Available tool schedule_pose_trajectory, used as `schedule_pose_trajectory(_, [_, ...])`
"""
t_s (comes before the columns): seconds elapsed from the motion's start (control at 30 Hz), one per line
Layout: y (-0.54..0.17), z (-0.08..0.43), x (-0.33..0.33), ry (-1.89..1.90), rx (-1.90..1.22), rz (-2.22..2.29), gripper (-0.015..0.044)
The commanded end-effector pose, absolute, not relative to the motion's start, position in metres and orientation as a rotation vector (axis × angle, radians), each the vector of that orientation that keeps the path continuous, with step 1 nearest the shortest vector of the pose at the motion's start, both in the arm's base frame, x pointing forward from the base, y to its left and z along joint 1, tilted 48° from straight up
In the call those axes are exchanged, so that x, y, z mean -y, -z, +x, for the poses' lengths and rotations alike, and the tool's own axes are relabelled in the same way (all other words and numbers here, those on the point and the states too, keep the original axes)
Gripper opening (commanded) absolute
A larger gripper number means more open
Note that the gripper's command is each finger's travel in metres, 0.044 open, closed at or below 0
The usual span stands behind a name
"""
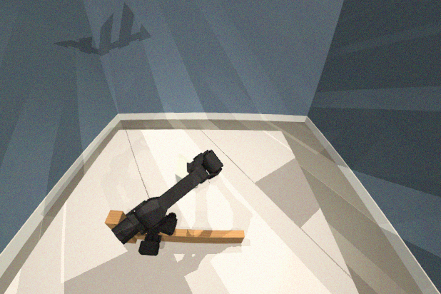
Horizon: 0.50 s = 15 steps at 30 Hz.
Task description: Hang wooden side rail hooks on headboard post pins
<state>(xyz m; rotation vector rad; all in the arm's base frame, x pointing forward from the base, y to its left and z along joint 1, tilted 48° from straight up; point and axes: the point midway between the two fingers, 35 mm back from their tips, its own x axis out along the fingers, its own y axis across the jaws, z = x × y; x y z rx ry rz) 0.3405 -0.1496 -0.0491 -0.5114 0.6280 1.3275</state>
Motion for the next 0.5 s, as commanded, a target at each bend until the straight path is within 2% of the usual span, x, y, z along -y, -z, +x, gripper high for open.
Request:
schedule_pose_trajectory(0.0, [0.0485,0.3398,0.1562,-1.315,-0.629,-0.521,0.0000])
schedule_pose_trajectory(0.47, [0.0486,0.3406,0.1579,-1.315,-0.629,-0.522,0.0000])
